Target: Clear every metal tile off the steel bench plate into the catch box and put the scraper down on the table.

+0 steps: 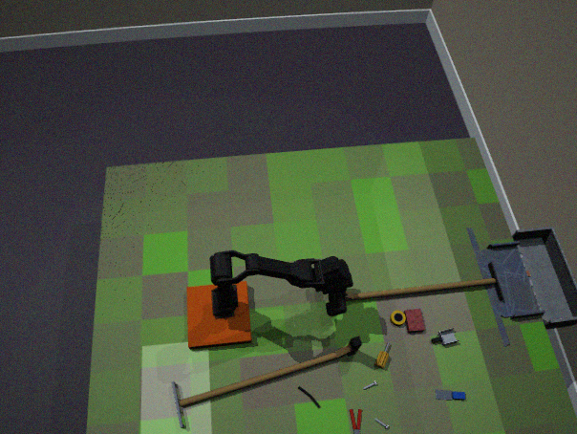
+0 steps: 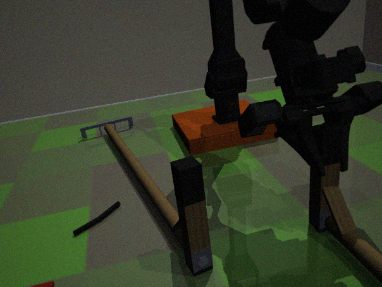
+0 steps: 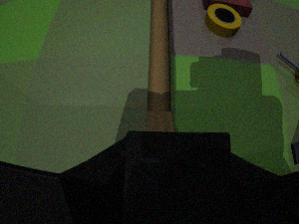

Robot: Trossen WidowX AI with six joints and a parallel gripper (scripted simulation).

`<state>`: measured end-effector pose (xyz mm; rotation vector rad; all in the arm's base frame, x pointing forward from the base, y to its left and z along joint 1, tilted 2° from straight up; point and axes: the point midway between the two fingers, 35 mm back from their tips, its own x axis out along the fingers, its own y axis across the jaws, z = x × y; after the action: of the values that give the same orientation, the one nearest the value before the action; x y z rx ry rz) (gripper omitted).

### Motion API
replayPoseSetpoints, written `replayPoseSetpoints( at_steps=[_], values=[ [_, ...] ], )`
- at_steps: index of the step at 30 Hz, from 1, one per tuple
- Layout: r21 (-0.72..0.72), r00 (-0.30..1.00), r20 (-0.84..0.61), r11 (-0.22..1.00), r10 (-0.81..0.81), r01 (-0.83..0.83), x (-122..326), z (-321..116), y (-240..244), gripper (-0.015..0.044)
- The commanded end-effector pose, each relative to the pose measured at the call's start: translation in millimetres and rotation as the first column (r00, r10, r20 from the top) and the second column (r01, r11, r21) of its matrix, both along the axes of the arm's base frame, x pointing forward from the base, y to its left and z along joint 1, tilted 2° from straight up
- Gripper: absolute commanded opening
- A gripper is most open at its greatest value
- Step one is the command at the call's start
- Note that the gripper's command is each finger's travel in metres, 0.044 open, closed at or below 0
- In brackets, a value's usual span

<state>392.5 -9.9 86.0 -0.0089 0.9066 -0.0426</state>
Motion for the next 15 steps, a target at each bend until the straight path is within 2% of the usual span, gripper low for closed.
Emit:
replayPoseSetpoints(
  at_steps=[1, 15],
  values=[
    [0.001, 1.0, 0.016, 1.0, -0.005, 0.005, 7.8, 4.5, -0.2, 0.0],
    [0.001, 1.0, 0.018, 1.0, -0.005, 0.005, 23.0, 4.5, 0.1, 0.0]
  ],
)
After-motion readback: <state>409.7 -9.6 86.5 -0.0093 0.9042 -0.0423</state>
